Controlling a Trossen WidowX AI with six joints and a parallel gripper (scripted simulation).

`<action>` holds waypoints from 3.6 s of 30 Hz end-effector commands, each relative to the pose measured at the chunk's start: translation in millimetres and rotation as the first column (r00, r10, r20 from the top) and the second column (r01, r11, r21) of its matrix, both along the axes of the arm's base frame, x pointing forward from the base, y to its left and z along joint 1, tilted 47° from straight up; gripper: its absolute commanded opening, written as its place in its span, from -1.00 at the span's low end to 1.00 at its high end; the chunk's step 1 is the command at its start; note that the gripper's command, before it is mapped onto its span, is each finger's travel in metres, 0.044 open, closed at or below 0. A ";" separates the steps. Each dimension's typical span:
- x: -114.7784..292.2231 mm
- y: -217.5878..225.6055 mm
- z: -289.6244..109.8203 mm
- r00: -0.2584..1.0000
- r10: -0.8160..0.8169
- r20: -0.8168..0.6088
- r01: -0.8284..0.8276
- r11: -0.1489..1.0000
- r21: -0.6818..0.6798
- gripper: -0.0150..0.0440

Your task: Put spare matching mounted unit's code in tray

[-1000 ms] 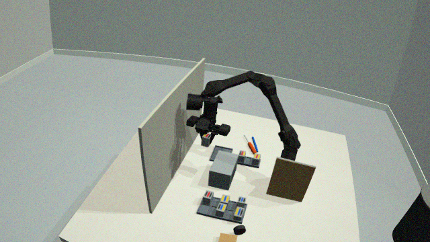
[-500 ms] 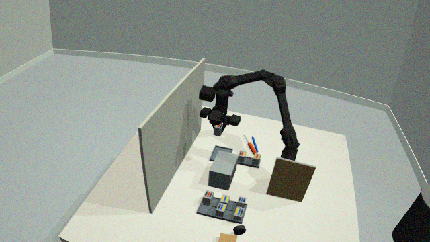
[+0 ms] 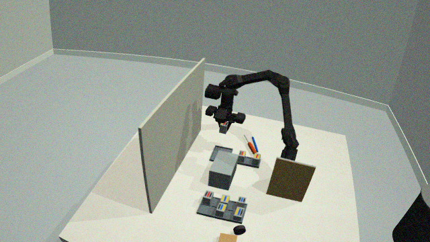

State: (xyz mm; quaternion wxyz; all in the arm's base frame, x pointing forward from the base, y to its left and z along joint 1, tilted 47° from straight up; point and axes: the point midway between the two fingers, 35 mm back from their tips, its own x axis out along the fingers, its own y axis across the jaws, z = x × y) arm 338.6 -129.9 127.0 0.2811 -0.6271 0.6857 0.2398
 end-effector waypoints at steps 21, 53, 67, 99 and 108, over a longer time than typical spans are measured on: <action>2.8 -18.5 -17.3 1.000 0.003 -0.003 -0.003 1.000 0.001 -0.49; 4.2 -42.8 -40.9 1.000 0.002 -0.002 -0.002 1.000 0.004 -0.49; 3.6 -53.6 -50.9 1.000 0.002 -0.001 -0.002 1.000 0.003 -0.49; -0.3 -78.3 -72.6 1.000 0.003 -0.002 -0.003 1.000 -0.001 -0.49; -2.0 -85.2 -78.5 1.000 0.003 -0.002 -0.003 1.000 -0.003 -0.49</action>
